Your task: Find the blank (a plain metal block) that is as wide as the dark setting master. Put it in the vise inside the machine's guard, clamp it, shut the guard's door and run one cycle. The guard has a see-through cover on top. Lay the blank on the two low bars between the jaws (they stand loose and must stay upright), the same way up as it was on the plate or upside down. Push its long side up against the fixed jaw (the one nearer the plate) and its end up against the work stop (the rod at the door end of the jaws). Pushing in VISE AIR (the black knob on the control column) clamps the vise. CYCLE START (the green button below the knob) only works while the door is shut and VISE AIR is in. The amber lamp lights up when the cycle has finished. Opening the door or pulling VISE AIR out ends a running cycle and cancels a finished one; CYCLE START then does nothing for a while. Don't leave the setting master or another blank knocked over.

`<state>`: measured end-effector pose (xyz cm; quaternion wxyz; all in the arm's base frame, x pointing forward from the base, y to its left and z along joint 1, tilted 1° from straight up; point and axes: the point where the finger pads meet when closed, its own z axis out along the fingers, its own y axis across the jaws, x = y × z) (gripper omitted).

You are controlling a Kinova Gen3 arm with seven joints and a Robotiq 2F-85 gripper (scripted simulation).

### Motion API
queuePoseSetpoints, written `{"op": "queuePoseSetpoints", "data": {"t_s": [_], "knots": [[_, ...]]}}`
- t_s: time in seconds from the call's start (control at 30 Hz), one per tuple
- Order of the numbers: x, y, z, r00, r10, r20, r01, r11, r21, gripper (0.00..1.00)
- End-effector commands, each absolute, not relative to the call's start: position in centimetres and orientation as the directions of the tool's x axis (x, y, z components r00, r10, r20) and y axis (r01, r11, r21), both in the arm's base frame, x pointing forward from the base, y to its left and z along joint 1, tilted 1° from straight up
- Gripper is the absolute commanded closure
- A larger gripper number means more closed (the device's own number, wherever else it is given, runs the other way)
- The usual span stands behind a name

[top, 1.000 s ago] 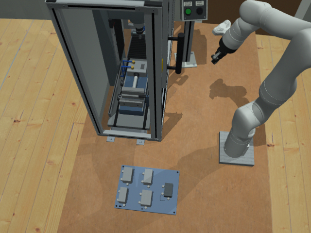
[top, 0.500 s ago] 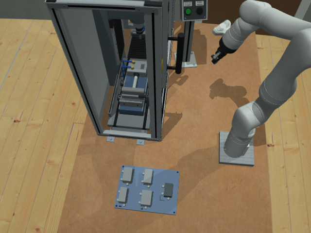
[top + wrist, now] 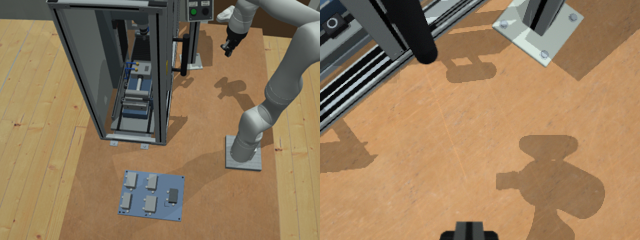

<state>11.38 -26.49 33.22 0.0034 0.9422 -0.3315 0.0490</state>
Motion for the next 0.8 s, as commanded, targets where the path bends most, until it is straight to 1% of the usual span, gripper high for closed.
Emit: {"op": "queuePoseSetpoints", "data": {"t_s": [0.0,0.03,0.2,0.6,0.77], "knots": [[11.4,-26.5,33.3,0.776,-0.624,0.090,-0.625,-0.780,-0.026,0.90],[11.4,-26.5,33.3,0.776,-0.624,0.090,-0.625,-0.780,-0.026,0.90],[9.6,-26.5,39.0,0.782,-0.624,0.009,-0.623,-0.782,-0.008,0.90],[9.6,-26.5,39.0,0.782,-0.624,0.009,-0.623,-0.782,-0.008,0.90],[7.8,-26.6,44.7,0.782,-0.624,0.009,-0.623,-0.782,-0.008,0.90]]}}
